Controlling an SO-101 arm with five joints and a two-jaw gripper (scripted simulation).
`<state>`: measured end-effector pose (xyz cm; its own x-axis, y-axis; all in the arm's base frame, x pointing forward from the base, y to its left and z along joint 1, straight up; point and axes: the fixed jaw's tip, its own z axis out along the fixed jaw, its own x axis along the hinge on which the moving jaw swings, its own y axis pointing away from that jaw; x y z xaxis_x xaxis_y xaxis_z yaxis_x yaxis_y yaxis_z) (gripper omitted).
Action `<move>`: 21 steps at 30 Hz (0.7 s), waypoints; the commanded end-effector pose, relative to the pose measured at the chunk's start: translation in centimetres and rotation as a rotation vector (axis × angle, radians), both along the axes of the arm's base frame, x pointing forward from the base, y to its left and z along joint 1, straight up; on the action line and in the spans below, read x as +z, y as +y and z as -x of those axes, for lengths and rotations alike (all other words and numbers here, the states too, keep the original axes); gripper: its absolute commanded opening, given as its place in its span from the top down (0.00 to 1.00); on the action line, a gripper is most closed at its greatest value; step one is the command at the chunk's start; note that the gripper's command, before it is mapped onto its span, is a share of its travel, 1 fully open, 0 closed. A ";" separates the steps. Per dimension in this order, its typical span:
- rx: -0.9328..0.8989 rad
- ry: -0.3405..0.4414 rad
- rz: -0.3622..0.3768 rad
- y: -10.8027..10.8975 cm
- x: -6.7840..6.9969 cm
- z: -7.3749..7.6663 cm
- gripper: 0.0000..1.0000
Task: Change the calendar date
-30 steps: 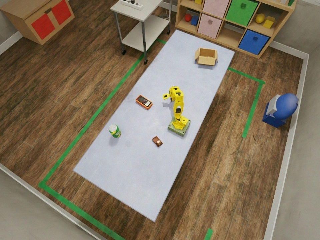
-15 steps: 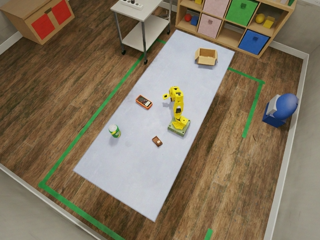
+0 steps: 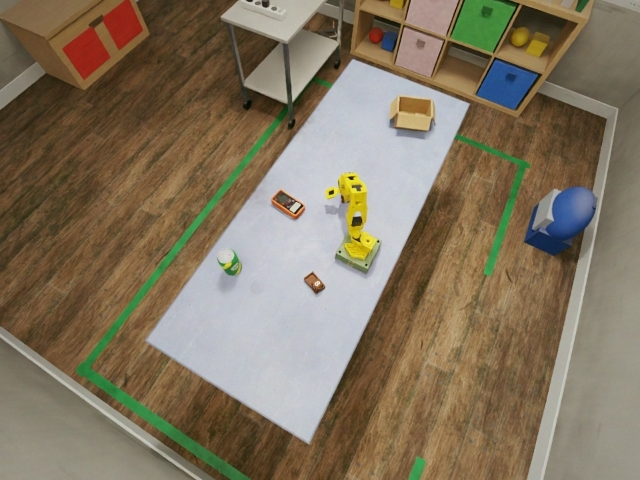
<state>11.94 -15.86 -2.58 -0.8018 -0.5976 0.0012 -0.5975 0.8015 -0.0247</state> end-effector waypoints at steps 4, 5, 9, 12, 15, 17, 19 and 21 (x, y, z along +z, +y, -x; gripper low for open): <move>-0.001 0.010 -0.016 0.2 -0.4 0.4 0.64; -0.001 0.010 -0.016 0.2 -0.4 0.4 0.64; -0.001 0.010 -0.016 0.2 -0.4 0.4 0.64; -0.001 0.010 -0.016 0.2 -0.3 0.4 0.64; -0.001 0.010 -0.016 0.1 0.1 0.3 0.64; -0.001 0.010 -0.016 0.1 0.6 0.3 0.64; -0.001 0.010 -0.016 0.0 1.2 0.3 0.64; -0.001 0.010 -0.016 0.0 1.9 0.2 0.64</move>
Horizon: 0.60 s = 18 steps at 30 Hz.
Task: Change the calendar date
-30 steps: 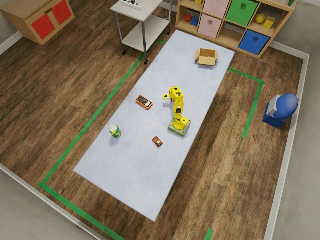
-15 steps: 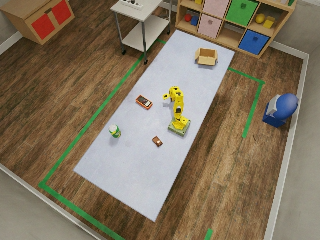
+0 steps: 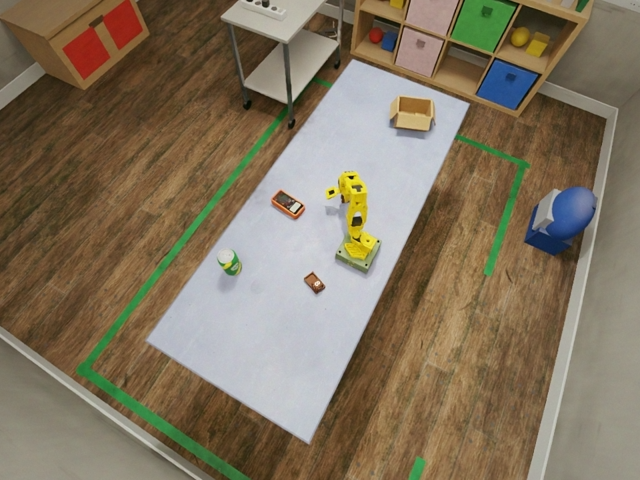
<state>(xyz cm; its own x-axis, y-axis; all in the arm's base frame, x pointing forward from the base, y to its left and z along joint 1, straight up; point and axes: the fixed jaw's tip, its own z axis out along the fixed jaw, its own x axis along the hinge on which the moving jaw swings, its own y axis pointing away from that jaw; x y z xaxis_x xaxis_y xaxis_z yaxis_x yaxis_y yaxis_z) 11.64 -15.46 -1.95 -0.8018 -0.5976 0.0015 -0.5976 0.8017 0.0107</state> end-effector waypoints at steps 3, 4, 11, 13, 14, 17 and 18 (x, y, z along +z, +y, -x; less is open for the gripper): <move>-0.001 -0.011 0.013 -0.4 2.0 -0.1 0.64; -0.001 -0.011 0.013 -0.4 2.0 -0.1 0.64; -0.001 -0.011 0.013 -0.3 4.3 0.0 0.64; -0.001 -0.011 0.013 -0.3 4.7 0.0 0.64; -0.001 -0.011 0.013 -0.2 4.8 0.1 0.64; -0.001 -0.011 0.013 -0.2 5.0 0.1 0.64; -0.001 -0.011 0.013 -0.2 5.0 0.1 0.64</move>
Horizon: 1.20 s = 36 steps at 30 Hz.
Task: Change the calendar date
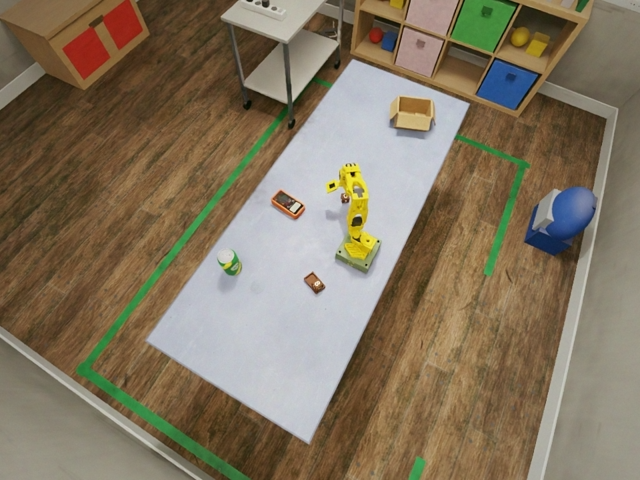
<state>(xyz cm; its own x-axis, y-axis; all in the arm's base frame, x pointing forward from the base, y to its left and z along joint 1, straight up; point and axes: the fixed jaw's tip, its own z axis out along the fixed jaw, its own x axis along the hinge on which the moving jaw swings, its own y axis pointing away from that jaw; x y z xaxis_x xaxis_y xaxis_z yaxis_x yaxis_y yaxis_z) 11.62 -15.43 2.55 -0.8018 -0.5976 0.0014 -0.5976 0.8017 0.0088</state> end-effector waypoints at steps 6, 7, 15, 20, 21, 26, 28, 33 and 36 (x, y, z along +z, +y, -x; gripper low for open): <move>-0.001 -0.010 0.011 -0.2 0.5 0.1 0.64; -0.001 -0.010 0.011 -0.2 0.5 0.1 0.64; -0.001 -0.010 0.011 -0.2 0.5 0.1 0.64; -0.001 -0.010 0.011 -0.2 0.5 0.1 0.64; -0.001 -0.010 0.011 -0.2 0.5 0.1 0.64; -0.001 -0.027 0.034 -0.4 1.0 -0.1 0.64; -0.001 -0.046 0.060 -0.6 1.6 -0.2 0.64; -0.001 -0.122 0.162 -1.3 3.8 -0.7 0.65; -0.001 -0.159 0.212 -1.6 4.9 -0.9 0.65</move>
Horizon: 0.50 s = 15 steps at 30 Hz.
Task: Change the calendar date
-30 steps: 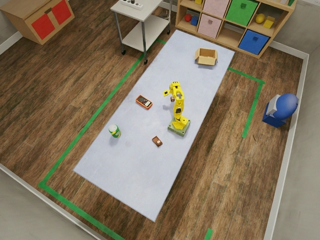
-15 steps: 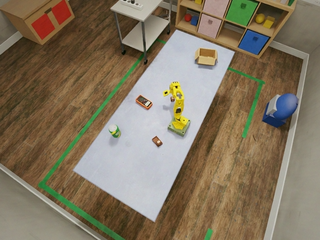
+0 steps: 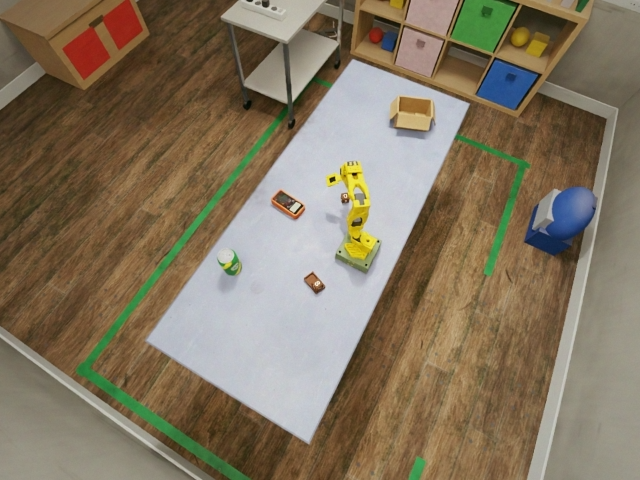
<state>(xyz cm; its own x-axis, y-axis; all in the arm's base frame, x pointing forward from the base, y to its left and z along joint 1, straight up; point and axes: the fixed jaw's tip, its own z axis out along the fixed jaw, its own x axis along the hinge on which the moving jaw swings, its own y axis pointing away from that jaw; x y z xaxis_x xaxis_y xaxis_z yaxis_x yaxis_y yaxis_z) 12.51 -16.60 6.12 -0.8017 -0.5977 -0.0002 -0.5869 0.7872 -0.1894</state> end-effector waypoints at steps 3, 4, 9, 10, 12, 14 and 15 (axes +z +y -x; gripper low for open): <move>-0.001 -0.075 0.102 -0.6 2.4 -0.2 0.65; -0.001 -0.093 0.126 -0.7 3.0 -0.2 0.65; -0.001 -0.162 0.219 -0.8 5.1 -0.4 0.65; -0.001 -0.170 0.230 -0.8 5.4 -0.4 0.65; -0.001 -0.182 0.246 -0.8 5.7 -0.4 0.65; -0.001 -0.187 0.253 -0.8 5.9 -0.4 0.65; -0.001 -0.188 0.253 -0.8 5.9 -0.4 0.65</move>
<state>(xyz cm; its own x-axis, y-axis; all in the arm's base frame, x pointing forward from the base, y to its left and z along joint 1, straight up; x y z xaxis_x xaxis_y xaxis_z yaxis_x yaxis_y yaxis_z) 13.06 -17.32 11.47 -0.8012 -0.5984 -0.0023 -0.5292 0.7104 -0.4641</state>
